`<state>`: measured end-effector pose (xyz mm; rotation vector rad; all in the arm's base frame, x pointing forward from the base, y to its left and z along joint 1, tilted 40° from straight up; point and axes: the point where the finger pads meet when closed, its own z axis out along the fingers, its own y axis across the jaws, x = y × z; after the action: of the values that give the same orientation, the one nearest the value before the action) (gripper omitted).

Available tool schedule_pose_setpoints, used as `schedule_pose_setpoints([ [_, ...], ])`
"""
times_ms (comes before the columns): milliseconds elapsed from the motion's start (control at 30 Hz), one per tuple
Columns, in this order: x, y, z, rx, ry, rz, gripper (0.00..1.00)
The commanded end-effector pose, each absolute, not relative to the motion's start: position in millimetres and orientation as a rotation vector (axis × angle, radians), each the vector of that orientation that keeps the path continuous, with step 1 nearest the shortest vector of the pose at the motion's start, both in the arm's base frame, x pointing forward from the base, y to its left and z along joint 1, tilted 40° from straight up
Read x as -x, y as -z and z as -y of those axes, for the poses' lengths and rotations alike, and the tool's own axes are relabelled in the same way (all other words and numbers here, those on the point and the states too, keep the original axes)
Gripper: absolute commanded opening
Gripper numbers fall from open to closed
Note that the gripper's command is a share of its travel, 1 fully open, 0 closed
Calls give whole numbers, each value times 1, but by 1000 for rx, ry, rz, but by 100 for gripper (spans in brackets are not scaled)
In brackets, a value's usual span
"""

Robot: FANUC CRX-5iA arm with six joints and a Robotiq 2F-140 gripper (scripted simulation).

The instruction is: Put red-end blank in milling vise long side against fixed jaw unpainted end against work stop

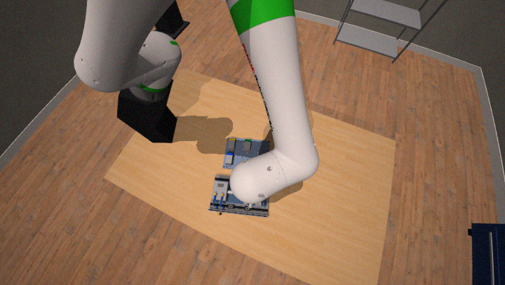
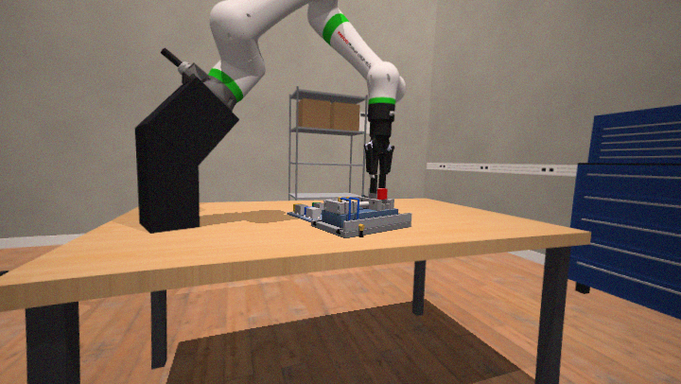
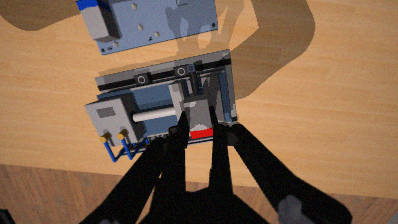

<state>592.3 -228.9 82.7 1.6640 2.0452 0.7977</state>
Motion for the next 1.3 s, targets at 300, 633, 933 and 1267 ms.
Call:
schedule_pose_setpoints([
  [300,-593,-83,229,-1663,-797,-2044,10],
  [633,-594,-82,229,-1663,-797,-2044,10],
  [933,-594,-82,229,-1663,-797,-2044,10],
  [1267,-595,-81,229,-1663,-797,-2044,10],
])
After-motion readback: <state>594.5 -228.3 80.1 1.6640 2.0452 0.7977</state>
